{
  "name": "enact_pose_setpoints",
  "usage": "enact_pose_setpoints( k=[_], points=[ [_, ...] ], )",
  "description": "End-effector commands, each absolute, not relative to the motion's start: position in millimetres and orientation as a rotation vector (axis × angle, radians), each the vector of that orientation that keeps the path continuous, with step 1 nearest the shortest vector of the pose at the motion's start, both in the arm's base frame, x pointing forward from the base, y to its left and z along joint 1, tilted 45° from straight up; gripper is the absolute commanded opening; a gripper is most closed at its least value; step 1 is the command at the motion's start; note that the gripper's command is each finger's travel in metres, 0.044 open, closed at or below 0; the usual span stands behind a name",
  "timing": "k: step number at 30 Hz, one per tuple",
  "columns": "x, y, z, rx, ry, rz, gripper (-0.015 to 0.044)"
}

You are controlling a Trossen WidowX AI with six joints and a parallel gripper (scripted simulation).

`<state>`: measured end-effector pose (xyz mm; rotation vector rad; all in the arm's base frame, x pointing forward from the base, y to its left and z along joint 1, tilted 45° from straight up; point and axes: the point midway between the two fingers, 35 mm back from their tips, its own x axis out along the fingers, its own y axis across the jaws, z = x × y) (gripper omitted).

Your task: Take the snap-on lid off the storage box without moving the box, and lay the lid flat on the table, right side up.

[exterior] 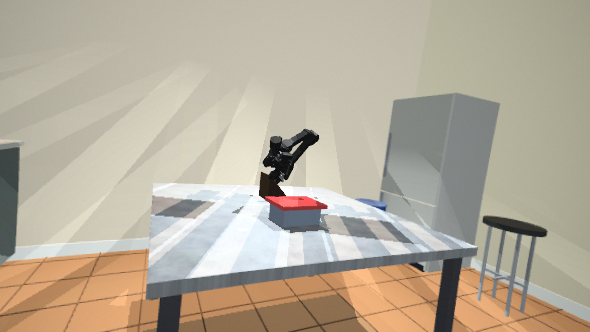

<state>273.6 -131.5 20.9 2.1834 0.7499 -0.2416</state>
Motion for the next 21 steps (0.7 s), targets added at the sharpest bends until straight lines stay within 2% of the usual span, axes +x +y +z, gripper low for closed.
enact_pose_setpoints(
  k=[1,21],
  points=[
    [270,-97,-10,2.214,0.772,-0.257,0.0235],
    [282,-88,-20,2.209,0.779,-0.264,0.0235]
  ],
)
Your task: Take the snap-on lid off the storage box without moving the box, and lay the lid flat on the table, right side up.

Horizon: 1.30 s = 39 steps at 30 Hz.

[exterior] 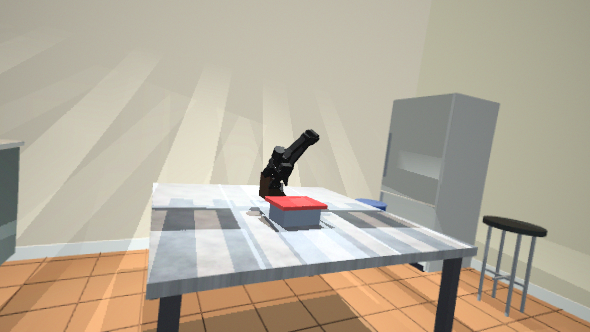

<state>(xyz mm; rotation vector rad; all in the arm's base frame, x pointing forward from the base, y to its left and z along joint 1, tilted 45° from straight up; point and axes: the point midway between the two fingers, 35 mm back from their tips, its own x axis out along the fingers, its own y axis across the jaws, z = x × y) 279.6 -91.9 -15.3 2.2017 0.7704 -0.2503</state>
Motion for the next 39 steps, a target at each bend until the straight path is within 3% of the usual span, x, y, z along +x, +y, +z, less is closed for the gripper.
enact_pose_setpoints(
  k=[1,36,39],
  points=[
    [283,-87,-21,2.209,0.779,-0.265,0.0235],
    [325,-60,-40,2.219,0.771,-0.250,0.0235],
    [325,-60,-40,2.219,0.771,-0.250,0.0156]
  ],
)
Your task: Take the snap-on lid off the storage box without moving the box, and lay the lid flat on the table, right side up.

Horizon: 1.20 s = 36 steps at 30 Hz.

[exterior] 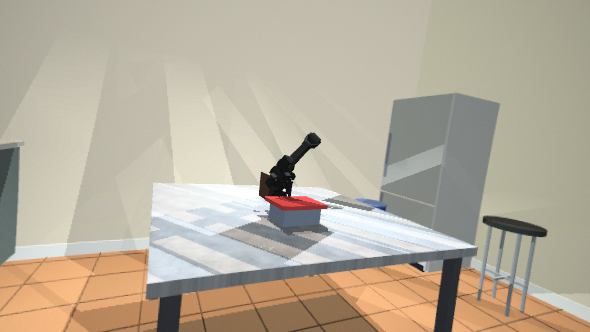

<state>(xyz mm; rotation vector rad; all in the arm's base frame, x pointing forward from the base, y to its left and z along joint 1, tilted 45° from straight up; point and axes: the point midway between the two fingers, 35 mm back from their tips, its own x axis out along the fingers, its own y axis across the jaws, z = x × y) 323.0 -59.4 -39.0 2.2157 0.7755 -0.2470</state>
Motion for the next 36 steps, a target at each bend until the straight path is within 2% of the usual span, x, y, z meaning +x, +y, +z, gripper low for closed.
enact_pose_setpoints(
  k=[1,10,14,36],
  points=[
    [325.3,-59.8,-39.9,2.219,0.771,-0.250,0.0150],
    [325.3,-59.8,-39.9,2.219,0.771,-0.250,0.0090],
    [325.3,-59.8,-39.9,2.219,0.771,-0.250,0.0000],
    [323.0,-61.6,-36.8,2.217,0.775,-0.246,0.0000]
  ],
)
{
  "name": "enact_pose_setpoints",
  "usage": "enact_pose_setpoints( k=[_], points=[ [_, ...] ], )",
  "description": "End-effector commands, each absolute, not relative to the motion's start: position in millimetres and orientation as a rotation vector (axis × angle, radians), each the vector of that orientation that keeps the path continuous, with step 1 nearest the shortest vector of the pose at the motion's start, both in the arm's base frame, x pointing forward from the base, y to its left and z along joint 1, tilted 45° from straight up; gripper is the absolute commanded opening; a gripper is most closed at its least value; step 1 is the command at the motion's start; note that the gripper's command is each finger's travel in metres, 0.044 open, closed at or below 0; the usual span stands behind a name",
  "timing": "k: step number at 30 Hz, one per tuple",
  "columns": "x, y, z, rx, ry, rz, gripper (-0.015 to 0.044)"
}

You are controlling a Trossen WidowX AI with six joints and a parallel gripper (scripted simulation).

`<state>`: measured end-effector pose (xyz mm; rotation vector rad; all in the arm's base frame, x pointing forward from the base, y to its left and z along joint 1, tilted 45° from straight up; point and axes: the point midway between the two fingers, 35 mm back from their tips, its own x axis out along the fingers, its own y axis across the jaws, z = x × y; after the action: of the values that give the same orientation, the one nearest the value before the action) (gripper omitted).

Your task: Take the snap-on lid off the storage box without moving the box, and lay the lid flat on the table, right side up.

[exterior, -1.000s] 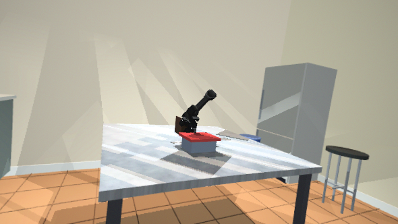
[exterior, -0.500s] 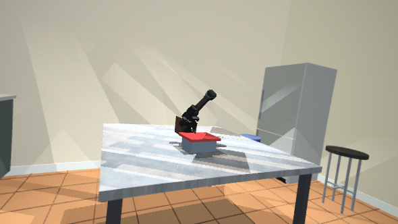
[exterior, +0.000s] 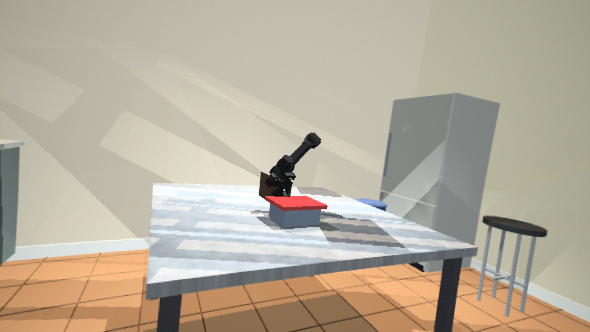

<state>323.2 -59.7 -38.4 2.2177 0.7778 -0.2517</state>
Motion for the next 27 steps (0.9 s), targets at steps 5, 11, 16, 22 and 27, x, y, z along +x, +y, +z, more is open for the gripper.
enact_pose_setpoints(
  k=[5,11,16,22,27],
  points=[
    [322.5,-62.3,-36.1,2.216,0.775,-0.246,0.0000],
    [322.3,-63.1,-35.2,2.216,0.775,-0.247,0.0000],
    [322.1,-63.8,-34.5,2.216,0.775,-0.247,0.0000],
    [321.8,-64.7,-33.7,2.216,0.775,-0.247,0.0000],
    [321.7,-65.4,-32.9,2.216,0.775,-0.247,0.0000]
  ],
)
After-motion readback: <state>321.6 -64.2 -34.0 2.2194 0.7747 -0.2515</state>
